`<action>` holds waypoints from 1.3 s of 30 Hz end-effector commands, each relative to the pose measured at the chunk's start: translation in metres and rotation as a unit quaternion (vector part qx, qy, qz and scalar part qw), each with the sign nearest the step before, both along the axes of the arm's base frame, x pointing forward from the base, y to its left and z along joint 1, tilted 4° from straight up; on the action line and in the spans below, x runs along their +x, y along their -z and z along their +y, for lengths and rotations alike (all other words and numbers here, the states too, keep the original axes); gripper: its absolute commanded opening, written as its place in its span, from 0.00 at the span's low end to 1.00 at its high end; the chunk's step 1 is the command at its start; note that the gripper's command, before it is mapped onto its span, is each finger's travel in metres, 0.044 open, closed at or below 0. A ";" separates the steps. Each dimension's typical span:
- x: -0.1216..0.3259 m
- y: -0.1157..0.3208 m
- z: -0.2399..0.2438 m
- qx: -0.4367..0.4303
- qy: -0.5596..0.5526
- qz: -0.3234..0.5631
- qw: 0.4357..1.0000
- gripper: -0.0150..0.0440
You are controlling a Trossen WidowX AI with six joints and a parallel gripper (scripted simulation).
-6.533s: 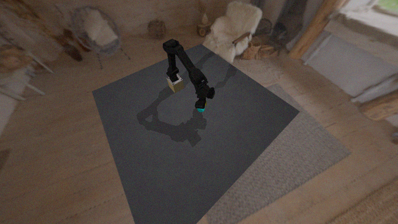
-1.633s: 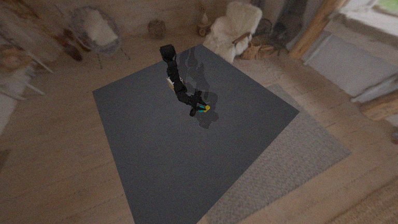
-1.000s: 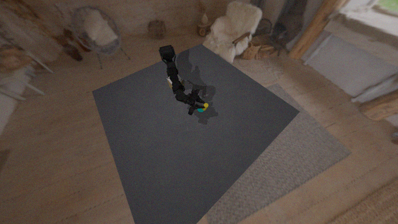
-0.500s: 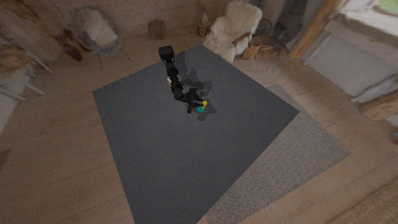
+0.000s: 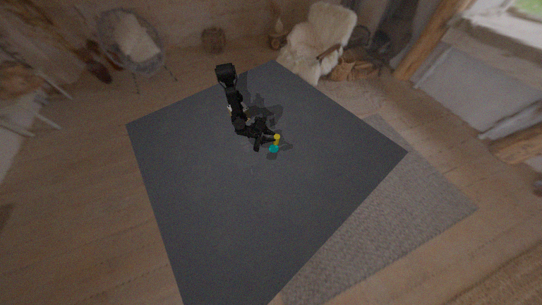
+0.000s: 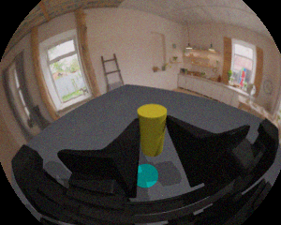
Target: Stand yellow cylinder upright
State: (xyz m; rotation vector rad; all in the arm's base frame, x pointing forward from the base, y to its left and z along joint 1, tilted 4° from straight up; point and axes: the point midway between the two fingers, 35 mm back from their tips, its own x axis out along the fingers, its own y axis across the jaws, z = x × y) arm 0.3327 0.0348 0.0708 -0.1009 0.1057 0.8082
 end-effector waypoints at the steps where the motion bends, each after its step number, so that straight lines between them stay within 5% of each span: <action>1: -0.007 -0.001 0.001 0.005 -0.007 -0.003 1.000 0.43; 39: -0.024 0.003 0.001 -0.001 -0.030 -0.040 0.999 0.43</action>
